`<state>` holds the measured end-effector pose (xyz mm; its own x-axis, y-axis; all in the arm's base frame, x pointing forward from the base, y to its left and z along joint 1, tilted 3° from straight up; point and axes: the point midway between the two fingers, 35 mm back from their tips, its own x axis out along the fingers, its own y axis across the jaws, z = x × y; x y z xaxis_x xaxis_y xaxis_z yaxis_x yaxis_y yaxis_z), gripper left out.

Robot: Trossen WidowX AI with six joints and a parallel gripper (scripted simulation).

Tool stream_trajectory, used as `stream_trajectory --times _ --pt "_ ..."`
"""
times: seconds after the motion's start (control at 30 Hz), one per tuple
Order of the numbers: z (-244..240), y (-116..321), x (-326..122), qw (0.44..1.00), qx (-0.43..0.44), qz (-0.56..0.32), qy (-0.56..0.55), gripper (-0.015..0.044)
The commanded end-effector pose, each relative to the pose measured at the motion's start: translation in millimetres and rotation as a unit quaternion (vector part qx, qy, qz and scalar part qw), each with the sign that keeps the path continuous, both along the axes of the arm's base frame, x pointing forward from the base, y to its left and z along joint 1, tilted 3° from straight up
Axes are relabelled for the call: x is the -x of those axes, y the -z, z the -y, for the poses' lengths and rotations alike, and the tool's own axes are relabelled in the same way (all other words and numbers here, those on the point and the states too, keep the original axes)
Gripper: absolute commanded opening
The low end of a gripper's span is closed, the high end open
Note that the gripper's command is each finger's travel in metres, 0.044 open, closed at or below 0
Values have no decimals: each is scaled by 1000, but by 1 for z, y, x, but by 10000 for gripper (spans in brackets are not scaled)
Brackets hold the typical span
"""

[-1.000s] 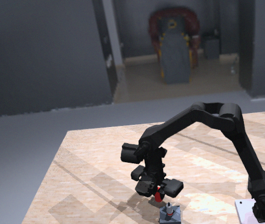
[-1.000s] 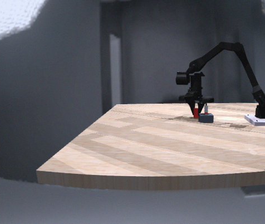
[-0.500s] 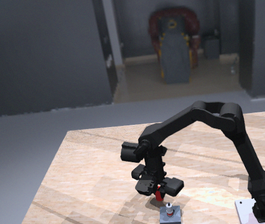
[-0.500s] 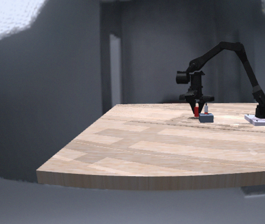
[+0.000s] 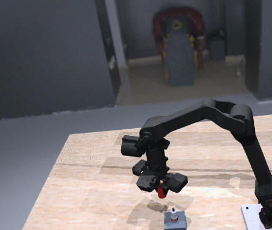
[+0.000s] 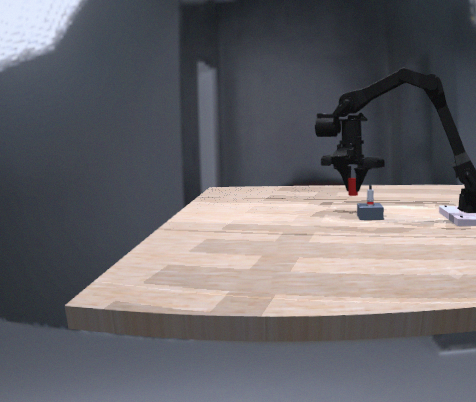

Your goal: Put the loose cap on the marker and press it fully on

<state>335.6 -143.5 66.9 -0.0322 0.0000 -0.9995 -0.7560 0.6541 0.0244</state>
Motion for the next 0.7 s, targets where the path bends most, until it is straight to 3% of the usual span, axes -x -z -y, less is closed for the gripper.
stream_trajectory --times 0.0,0.67 --pt "1 -12 -1 1000 3 4 -5 0" --pt "-71 -47 15 1000 1 4 -5 0"
